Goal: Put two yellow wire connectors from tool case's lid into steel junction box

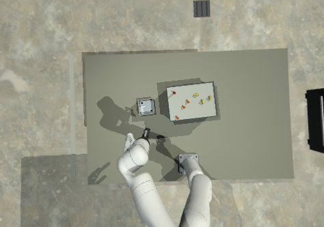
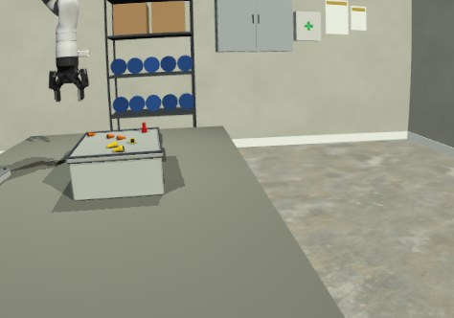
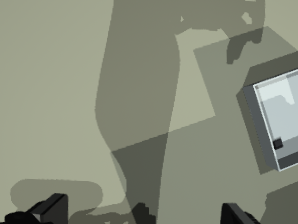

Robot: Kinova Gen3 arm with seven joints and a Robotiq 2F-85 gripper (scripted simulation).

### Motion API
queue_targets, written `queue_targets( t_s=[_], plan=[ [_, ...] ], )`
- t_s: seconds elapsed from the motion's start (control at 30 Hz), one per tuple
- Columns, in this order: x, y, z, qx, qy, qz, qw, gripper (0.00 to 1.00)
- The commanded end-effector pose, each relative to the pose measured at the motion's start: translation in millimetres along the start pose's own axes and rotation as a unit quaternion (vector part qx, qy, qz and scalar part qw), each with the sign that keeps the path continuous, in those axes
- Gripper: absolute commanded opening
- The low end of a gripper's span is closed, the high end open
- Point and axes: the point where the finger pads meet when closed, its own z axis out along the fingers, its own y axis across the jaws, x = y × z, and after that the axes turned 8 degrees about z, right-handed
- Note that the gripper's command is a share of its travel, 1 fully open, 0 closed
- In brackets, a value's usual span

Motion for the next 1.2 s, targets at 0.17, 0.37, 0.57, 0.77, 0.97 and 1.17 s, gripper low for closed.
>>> queue_targets(
  t_s=[0.17, 0.37, 0.57, 0.77, 0.97, 1.17],
  plan=[
    [4, -4, -29.0, 0.001, 0.013, -0.005, 1.000, 1.00],
    [4, -3, -29.9, 0.001, 0.013, -0.003, 1.000, 1.00],
    [1, 20, -47.6, 0.000, 0.016, 0.041, 0.999, 1.00],
    [-18, 78, -93.7, -0.002, 0.020, 0.155, 0.988, 1.00],
    [-43, 117, -126.6, -0.003, 0.021, 0.240, 0.971, 1.00],
    [-84, 158, -164.7, -0.002, 0.021, 0.341, 0.940, 1.00]
  ],
)
